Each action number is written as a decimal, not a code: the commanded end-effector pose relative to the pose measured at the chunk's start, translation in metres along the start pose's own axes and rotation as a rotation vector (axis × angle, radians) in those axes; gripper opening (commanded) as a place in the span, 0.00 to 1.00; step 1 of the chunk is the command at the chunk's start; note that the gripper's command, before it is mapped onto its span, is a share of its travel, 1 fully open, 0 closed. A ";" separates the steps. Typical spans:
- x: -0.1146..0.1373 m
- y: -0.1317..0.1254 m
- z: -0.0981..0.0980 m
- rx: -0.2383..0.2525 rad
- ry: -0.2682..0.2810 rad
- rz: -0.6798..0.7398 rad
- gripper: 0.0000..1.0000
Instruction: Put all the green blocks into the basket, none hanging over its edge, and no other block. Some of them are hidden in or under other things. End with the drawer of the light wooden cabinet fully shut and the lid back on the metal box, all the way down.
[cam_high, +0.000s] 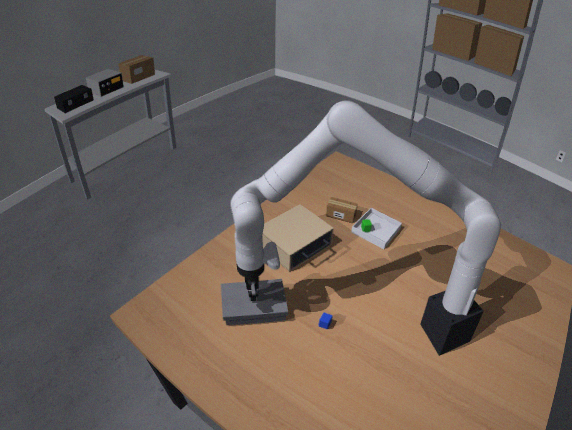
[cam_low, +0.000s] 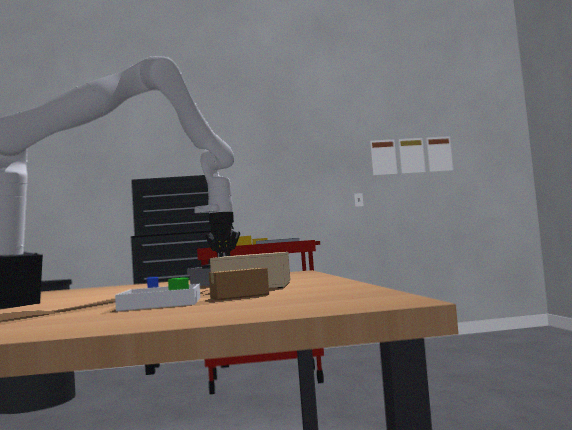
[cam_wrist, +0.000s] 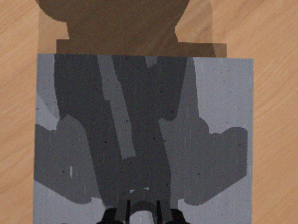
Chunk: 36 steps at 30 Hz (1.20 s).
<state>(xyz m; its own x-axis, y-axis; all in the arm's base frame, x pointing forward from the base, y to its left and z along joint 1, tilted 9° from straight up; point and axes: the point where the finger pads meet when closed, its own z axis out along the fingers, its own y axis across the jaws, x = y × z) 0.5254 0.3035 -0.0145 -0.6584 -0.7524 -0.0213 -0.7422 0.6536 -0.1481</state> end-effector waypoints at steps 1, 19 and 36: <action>-0.001 0.000 -0.001 0.000 -0.002 0.000 0.10; -0.001 0.000 -0.002 0.000 -0.002 0.000 0.10; -0.001 0.000 -0.027 0.000 -0.002 0.000 0.10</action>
<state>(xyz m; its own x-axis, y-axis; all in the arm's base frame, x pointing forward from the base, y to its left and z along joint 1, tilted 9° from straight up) 0.5227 0.3050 0.0058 -0.6585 -0.7523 -0.0208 -0.7422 0.6537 -0.1480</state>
